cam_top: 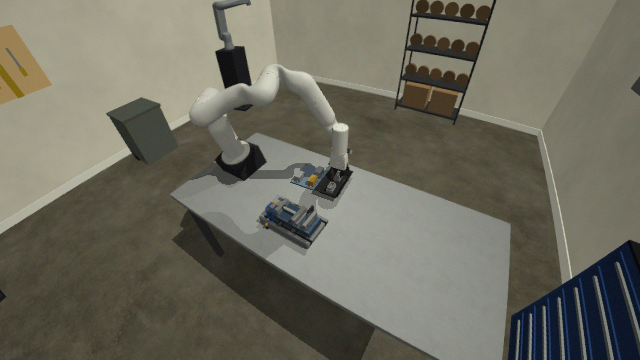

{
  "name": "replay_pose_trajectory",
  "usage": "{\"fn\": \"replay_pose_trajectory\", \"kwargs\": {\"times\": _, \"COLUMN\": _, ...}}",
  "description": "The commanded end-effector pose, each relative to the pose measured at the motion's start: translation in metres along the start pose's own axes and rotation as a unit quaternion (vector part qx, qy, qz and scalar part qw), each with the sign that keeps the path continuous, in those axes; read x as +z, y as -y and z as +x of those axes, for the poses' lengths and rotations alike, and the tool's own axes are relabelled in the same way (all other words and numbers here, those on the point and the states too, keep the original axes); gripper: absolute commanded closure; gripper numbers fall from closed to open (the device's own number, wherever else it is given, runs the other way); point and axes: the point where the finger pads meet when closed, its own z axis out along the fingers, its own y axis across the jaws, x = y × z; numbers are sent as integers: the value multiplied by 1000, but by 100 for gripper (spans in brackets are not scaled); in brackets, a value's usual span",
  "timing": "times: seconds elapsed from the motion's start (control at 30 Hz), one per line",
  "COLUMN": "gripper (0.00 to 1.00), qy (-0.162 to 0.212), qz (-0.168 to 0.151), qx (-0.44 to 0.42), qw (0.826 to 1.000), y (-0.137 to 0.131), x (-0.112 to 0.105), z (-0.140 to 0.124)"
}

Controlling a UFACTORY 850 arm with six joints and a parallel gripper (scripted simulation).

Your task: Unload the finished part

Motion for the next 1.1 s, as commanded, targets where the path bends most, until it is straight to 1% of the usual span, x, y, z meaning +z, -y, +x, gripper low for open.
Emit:
{"fn": "replay_pose_trajectory", "kwargs": {"times": 0.0, "gripper": 100, "qy": 0, "qz": -1, "qx": 0, "qw": 1000, "y": -1, "x": 0, "z": 0}}
{"fn": "replay_pose_trajectory", "kwargs": {"times": 0.57, "gripper": 100, "qy": 0, "qz": -1, "qx": 0, "qw": 1000, "y": -1, "x": 0, "z": 0}}
{"fn": "replay_pose_trajectory", "kwargs": {"times": 0.6, "gripper": 31, "qy": 0, "qz": -1, "qx": 0, "qw": 1000, "y": -1, "x": 0, "z": 0}}
{"fn": "replay_pose_trajectory", "kwargs": {"times": 1.07, "gripper": 31, "qy": 0, "qz": -1, "qx": 0, "qw": 1000, "y": -1, "x": 0, "z": 0}}
